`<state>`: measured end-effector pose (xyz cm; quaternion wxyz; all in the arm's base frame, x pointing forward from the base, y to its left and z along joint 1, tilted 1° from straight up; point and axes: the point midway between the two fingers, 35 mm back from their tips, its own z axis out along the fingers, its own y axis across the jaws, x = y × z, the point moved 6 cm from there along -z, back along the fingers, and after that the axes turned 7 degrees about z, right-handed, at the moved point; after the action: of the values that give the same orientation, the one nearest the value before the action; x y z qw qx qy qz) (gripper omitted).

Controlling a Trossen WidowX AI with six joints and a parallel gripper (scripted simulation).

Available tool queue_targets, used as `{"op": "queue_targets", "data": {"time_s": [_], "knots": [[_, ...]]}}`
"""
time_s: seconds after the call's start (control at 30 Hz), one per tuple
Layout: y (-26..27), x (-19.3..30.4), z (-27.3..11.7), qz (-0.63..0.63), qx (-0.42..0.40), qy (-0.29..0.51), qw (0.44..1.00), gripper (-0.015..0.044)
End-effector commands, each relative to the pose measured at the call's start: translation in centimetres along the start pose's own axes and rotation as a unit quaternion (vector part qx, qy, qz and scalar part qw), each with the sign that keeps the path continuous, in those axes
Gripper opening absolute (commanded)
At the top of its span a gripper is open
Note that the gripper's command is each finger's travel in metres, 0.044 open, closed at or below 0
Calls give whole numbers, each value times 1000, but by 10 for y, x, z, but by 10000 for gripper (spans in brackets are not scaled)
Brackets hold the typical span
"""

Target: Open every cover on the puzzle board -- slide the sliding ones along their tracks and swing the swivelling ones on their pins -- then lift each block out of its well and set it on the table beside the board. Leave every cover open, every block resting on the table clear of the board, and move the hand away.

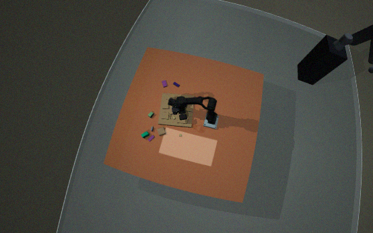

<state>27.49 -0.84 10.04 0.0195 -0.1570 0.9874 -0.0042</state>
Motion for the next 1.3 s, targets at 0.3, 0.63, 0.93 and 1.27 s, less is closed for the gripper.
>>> {"op": "queue_targets", "data": {"time_s": [0.3, 0.63, 0.93, 1.27], "knots": [[1, 1, 1, 2, -2, 0, 1000, 0], [1, 1, 2, 2, -2, 0, 1000, 0], [-1, -4, 6, 2, -2, 0, 1000, 0], [-1, -4, 6, 2, -2, 0, 1000, 0]]}}
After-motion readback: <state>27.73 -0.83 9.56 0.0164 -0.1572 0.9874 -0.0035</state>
